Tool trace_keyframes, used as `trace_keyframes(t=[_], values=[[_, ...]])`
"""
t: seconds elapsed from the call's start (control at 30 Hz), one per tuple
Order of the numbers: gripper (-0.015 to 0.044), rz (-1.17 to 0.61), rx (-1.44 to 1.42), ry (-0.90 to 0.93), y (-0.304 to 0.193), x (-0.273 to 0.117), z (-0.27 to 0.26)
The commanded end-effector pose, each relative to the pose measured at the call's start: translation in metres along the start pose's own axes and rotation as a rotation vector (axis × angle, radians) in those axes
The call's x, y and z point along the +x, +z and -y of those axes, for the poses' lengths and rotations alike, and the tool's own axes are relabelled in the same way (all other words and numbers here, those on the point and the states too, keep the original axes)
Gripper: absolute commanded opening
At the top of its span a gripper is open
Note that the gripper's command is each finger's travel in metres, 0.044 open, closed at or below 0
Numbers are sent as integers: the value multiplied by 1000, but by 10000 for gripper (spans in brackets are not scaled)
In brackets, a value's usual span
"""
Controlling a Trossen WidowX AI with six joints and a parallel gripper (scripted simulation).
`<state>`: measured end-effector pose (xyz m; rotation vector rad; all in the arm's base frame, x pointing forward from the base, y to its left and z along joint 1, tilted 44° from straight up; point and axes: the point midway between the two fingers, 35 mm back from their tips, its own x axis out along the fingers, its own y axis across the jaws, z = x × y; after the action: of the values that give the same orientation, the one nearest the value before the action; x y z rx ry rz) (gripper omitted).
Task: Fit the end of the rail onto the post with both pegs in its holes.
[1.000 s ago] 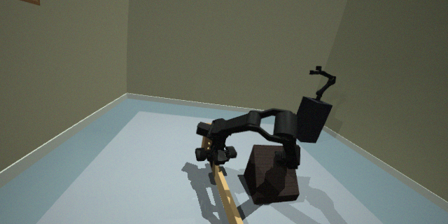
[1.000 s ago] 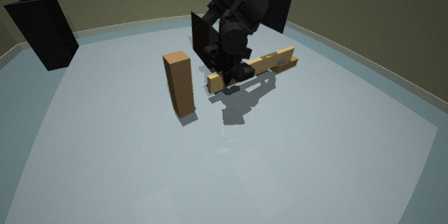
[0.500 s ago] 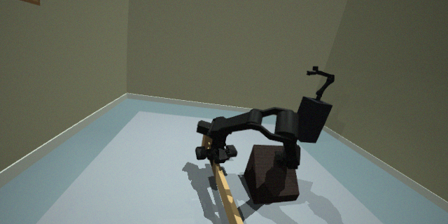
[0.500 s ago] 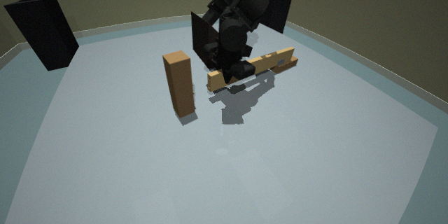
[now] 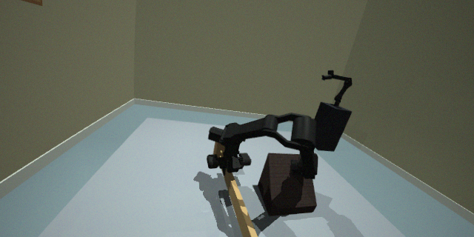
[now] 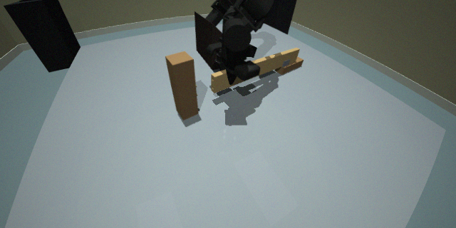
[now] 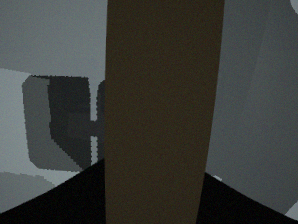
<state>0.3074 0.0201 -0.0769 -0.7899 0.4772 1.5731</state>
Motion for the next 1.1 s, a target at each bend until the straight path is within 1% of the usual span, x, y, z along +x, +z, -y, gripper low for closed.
trace_keyframes(t=[0.0,1.07], values=[[0,1,1,-1,0,2,0],[0,0,1,-1,-4,1,0]])
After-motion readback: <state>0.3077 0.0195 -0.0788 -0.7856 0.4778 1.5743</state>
